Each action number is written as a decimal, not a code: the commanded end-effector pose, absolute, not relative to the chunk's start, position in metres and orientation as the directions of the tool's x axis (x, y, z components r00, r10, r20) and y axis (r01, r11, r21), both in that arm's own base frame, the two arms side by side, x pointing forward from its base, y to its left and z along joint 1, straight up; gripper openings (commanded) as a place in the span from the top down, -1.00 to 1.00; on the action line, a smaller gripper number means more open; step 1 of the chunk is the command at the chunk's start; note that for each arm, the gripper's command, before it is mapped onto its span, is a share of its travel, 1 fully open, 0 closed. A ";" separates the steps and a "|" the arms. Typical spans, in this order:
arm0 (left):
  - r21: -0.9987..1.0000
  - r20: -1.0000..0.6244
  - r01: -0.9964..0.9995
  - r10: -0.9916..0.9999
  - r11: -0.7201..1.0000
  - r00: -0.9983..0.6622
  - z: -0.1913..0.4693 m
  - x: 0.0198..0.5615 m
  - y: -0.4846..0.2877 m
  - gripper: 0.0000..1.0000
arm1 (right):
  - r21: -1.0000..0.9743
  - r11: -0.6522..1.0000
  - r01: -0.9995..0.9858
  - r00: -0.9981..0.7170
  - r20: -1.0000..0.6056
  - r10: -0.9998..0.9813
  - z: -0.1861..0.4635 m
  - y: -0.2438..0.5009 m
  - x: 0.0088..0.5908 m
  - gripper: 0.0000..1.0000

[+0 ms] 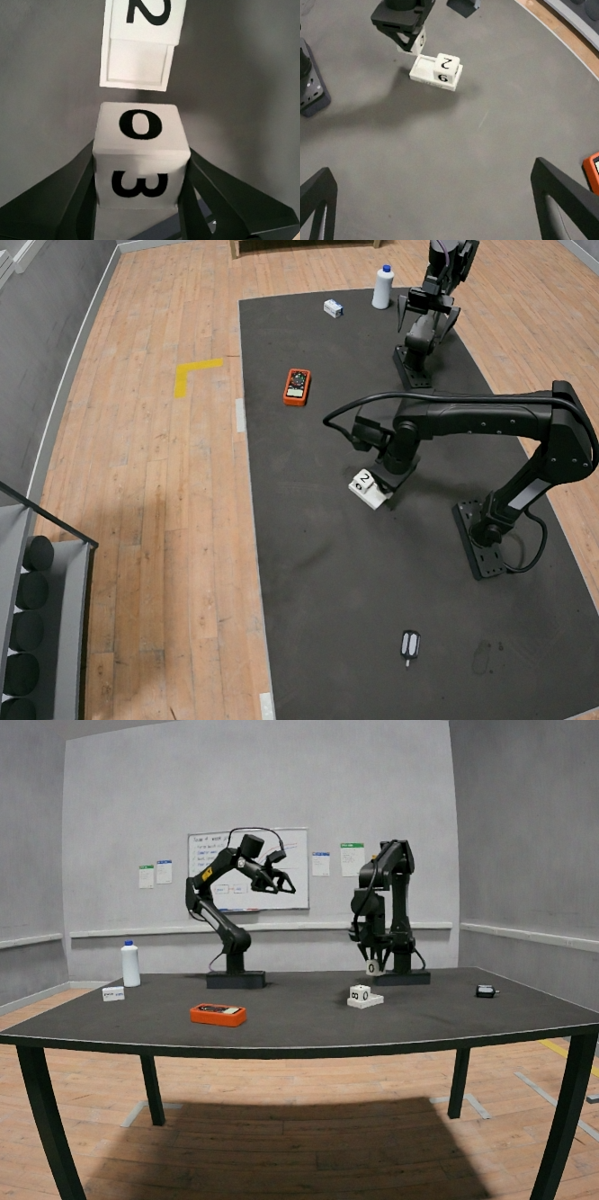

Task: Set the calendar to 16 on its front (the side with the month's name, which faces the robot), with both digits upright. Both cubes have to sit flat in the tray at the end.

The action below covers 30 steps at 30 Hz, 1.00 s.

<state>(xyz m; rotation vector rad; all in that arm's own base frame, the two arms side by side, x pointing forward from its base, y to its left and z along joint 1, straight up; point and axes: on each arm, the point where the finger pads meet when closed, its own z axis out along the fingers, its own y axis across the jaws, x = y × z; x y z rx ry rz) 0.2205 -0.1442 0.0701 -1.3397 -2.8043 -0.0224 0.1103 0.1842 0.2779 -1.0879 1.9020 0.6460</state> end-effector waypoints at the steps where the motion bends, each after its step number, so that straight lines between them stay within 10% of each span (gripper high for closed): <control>1: 0.013 -0.023 0.802 0.802 0.597 -0.596 0.087 0.229 -0.152 0.30 | 0.023 0.495 -0.869 -0.266 -0.864 -0.427 0.288 0.184 0.112 -1.00; 30: 0.010 -0.015 0.802 0.802 0.597 -0.597 0.029 0.229 -0.152 0.30 | 0.023 0.495 -0.869 -0.266 -0.864 -0.427 0.288 0.184 0.112 -1.00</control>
